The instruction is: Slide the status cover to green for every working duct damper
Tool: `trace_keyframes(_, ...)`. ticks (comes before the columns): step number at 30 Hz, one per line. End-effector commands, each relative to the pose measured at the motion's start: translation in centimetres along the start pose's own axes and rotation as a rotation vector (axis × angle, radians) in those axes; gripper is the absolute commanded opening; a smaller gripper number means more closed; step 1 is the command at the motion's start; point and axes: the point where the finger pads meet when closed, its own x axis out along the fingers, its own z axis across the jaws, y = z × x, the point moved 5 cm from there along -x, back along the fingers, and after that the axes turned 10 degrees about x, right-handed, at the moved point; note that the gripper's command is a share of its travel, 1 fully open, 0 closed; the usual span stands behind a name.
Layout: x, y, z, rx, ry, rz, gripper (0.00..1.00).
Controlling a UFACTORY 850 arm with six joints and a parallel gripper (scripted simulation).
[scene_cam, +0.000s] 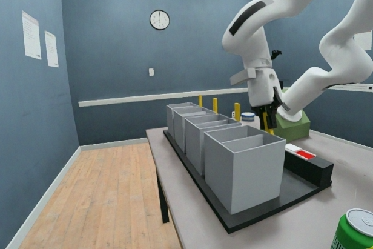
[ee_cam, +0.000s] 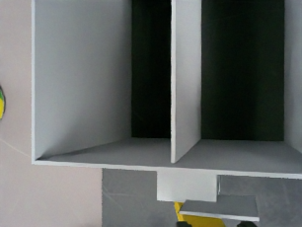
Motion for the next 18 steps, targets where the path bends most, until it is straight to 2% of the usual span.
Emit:
trace_keyframes(1, -0.02, 0.17, 0.65, -0.002, 0.045, -0.008, 0.19)
trace_keyframes(18, 0.04, 0.31, 1.43, -0.002, 0.097, -0.017, 0.19)
